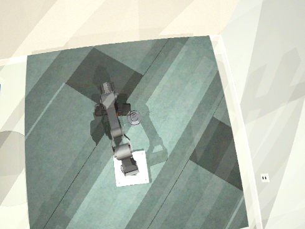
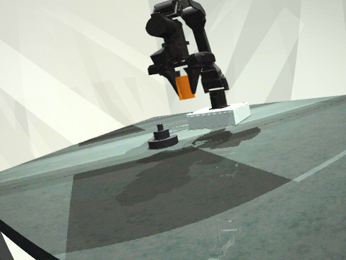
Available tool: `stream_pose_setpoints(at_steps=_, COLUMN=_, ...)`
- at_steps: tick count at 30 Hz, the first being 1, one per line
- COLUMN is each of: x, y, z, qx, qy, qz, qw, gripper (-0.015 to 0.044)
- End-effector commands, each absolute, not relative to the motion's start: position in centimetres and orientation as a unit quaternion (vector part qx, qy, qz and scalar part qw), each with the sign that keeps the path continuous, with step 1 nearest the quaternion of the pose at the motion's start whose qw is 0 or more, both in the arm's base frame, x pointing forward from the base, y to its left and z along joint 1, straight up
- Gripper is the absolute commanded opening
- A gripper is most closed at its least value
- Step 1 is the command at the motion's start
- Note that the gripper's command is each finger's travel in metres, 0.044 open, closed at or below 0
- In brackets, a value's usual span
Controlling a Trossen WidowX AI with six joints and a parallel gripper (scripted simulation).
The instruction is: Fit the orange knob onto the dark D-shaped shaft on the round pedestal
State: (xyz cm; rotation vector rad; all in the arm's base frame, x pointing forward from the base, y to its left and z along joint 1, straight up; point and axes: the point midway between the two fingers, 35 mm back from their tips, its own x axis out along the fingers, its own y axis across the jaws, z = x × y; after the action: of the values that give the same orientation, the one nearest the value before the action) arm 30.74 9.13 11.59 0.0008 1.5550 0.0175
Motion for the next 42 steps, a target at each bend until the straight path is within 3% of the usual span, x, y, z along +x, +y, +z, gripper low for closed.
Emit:
stream_pose_setpoints(at_steps=1, x=31.1, y=7.8, z=11.2, qx=-0.002, qy=0.700, qz=0.008, qw=0.714, gripper=0.0000)
stream_pose_setpoints(at_steps=31, x=31.3, y=-1.6, z=8.4, qx=-0.005, qy=0.701, qz=0.005, qw=0.714, gripper=0.0000)
stream_pose_setpoints(at_steps=42, x=31.3, y=-1.8, z=6.2, qx=-0.005, qy=0.701, qz=0.005, qw=0.714, gripper=0.0000)
